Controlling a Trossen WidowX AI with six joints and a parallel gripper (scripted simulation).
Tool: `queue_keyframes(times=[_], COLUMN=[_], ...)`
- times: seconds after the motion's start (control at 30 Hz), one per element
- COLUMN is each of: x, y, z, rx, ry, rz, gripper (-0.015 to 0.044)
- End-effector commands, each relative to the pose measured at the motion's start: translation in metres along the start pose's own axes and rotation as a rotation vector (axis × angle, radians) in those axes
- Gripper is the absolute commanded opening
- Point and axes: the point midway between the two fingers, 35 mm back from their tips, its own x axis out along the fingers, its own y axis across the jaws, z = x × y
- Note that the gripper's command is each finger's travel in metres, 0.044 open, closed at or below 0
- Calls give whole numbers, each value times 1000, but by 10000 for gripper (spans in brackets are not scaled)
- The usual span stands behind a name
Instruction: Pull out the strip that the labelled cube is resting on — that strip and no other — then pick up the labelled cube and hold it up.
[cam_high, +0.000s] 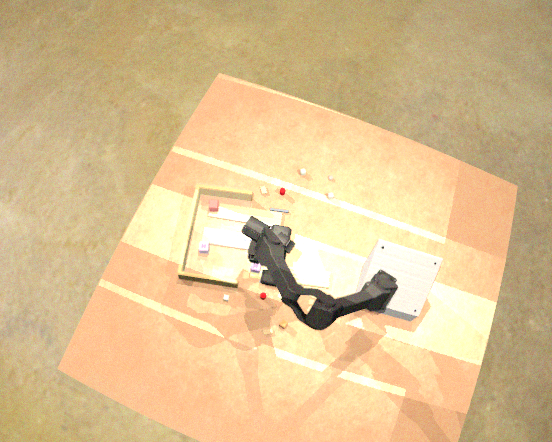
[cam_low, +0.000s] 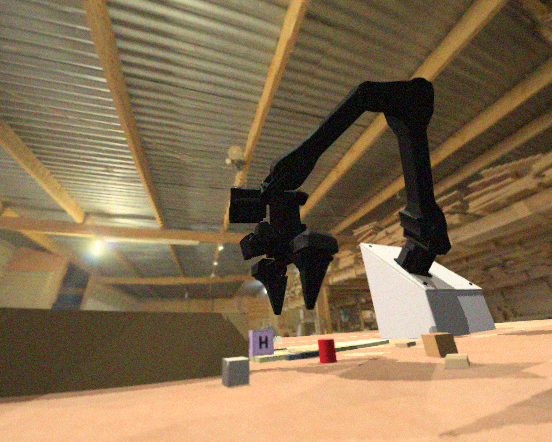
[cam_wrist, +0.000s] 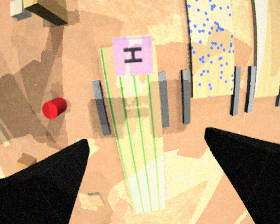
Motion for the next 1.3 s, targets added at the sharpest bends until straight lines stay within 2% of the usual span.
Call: queue_keyframes(times=[0.0,0.5,0.73,1.27], x=[-2,-9,0,26], y=[2,7,6,6], z=[15,60,61,61], rx=[1,-1,-1,-1], ry=[-4,-6,-6,-6], rz=[5,5,4,5], gripper=[440,440,256,250])
